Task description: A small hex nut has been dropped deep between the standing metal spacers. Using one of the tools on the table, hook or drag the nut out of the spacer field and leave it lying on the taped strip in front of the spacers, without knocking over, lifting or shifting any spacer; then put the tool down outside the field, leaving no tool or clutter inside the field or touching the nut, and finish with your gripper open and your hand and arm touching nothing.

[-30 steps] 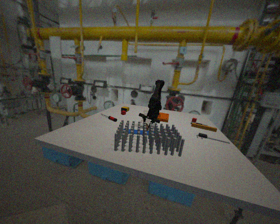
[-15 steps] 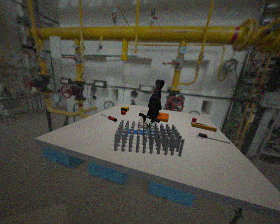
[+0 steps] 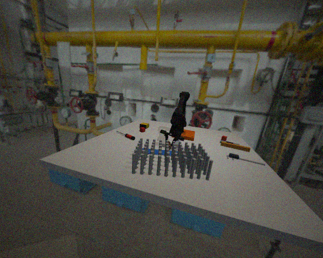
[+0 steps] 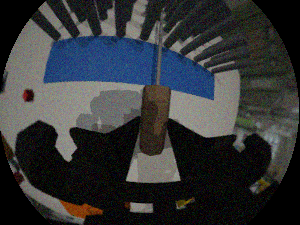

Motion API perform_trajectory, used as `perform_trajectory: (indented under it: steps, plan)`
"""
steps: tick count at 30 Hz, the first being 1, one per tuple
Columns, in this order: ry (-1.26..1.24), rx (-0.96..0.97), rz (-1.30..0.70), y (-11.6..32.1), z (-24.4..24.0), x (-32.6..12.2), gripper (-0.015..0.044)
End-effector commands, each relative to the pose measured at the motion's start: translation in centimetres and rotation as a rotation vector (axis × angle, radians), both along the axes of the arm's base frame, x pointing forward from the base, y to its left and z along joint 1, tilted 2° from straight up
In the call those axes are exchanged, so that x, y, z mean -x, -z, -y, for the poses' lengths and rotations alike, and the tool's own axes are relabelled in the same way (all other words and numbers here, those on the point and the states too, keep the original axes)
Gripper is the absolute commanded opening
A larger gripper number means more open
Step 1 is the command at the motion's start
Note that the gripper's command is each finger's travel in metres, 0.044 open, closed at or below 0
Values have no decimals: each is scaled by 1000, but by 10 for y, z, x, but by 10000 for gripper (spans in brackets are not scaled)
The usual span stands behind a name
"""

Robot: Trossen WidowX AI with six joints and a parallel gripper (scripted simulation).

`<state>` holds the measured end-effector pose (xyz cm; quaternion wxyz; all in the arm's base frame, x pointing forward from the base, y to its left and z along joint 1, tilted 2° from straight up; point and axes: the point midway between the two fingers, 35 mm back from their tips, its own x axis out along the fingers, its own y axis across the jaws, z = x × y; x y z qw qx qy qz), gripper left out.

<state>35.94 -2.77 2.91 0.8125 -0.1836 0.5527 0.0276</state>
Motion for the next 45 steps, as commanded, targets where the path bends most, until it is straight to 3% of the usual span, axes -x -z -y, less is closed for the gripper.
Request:
perform_trajectory:
  steps: [1,45]
  plan:
    - [-6,-1,-1,0,0,4,0]
    - [-5,0,-4,2,8,30,0]
